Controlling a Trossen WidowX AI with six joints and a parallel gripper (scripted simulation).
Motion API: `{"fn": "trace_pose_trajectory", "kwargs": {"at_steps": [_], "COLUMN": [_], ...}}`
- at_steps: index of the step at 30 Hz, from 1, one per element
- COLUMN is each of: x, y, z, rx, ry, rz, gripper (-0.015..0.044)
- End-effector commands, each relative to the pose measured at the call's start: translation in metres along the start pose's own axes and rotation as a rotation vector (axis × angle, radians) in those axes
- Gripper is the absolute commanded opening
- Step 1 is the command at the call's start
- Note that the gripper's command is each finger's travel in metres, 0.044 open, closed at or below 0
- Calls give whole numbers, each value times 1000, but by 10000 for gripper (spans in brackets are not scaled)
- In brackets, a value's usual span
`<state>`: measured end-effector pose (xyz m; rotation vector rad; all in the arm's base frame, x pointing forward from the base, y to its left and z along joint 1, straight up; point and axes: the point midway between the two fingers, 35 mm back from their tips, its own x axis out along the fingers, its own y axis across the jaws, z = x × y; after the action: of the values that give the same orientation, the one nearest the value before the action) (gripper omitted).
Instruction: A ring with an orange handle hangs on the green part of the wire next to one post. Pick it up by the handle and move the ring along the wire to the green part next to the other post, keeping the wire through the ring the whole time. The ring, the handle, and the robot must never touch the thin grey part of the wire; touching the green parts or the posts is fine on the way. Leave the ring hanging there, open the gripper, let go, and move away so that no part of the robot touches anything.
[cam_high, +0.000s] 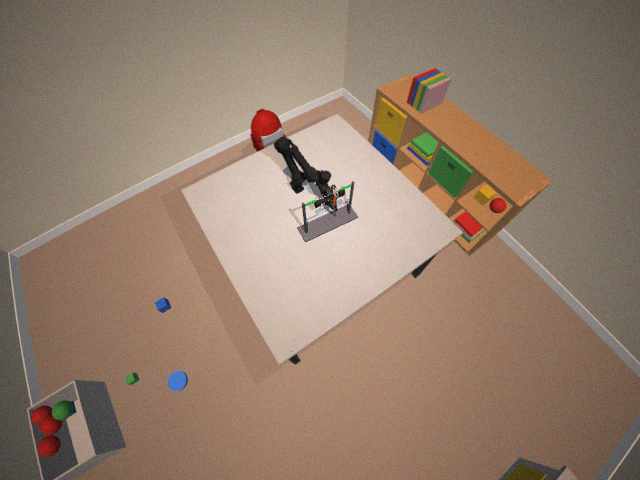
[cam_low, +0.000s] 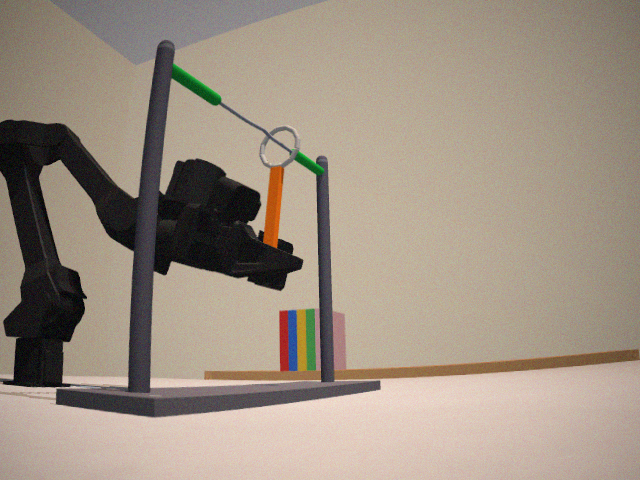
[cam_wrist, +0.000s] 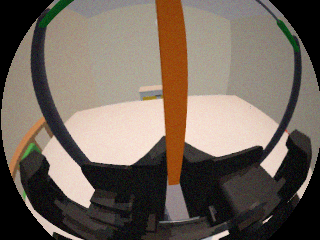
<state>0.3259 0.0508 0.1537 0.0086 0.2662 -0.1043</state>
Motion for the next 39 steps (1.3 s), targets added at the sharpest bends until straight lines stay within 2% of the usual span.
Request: {"fn": "trace_pose_trajectory", "kwargs": {"at_steps": [1,39], "x": [0,1], "y": [5,44], "z": [5,5], "rx": [12,20], "ry": [-9,-11], "rz": [-2,-3], "gripper": [-150,-150]}}
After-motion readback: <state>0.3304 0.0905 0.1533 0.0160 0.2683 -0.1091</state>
